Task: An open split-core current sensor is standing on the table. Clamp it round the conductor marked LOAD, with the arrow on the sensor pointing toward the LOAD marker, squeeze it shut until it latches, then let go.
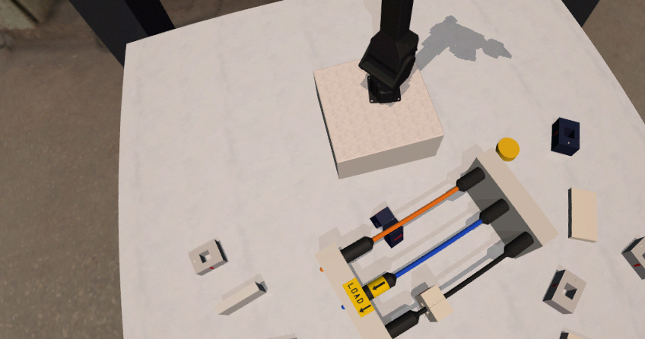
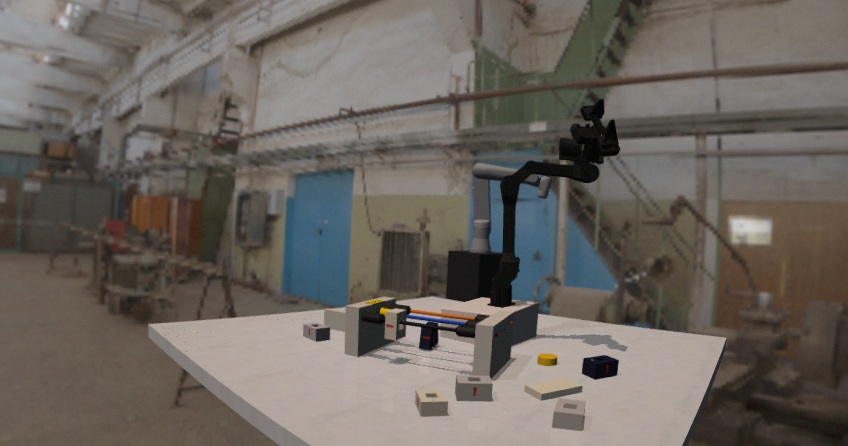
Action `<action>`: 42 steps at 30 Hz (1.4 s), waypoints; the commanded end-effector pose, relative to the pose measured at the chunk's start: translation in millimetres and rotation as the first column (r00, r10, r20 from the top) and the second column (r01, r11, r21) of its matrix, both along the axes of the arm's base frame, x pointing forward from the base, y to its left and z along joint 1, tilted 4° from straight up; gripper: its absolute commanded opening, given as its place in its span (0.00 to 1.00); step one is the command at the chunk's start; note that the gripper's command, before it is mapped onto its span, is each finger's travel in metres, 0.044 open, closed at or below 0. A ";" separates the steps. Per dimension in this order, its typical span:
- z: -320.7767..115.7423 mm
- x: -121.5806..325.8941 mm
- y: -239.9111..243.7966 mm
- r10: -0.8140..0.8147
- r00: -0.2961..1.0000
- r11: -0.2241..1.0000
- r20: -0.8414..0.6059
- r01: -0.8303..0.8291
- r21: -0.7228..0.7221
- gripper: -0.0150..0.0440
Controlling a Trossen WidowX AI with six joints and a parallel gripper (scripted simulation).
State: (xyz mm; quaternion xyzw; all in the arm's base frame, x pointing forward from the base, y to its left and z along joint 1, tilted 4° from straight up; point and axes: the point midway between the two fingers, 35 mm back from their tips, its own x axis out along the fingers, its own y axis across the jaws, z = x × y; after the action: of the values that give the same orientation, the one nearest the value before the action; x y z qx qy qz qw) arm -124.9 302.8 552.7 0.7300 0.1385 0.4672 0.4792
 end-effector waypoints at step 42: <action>-162.0 441.2 -203.2 -0.244 0.366 -0.266 0.898 0.865 -0.425 1.00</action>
State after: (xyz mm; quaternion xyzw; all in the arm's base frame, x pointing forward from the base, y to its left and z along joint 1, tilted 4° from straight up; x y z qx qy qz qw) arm 306.9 136.2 415.9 0.0968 -0.1559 0.1553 0.9707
